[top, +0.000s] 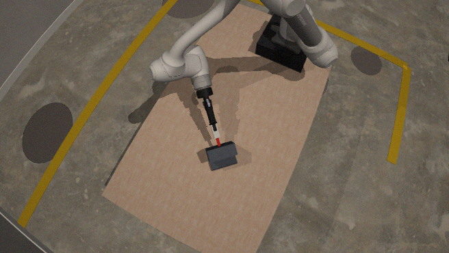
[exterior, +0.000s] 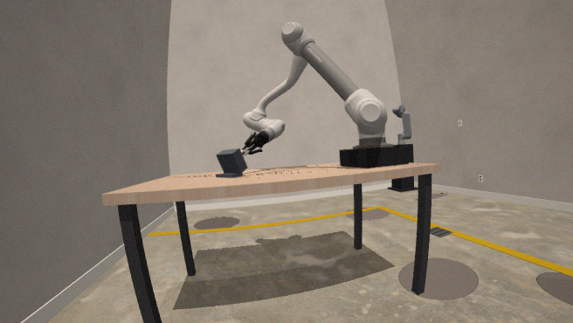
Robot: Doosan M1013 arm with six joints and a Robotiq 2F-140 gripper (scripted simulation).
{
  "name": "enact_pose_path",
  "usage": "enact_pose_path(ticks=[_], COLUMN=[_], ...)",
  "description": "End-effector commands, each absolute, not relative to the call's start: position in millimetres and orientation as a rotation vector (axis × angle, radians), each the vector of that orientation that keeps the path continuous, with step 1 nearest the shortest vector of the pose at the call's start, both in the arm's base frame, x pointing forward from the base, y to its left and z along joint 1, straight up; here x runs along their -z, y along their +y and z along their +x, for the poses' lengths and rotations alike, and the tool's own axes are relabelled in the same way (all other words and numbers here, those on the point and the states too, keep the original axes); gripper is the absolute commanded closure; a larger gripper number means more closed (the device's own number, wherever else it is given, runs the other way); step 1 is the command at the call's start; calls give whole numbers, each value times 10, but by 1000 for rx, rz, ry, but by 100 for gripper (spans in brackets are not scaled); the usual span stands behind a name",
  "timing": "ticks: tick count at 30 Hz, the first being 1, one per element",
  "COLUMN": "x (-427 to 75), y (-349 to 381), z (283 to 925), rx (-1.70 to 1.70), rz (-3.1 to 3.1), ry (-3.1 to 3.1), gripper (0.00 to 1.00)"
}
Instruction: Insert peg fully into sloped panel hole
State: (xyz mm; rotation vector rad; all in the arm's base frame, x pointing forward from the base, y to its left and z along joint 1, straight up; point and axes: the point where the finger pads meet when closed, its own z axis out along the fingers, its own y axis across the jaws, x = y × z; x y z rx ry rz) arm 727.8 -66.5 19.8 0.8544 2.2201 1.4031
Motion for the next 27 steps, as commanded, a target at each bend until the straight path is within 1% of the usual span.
enact_pose_path(ticks=[1, 27], x=[-183, -123], y=[-631, -538], z=[7321, 7404], rx=[-1400, -1400], rz=[851, 851], ry=[2219, 2219], gripper=[100, 100])
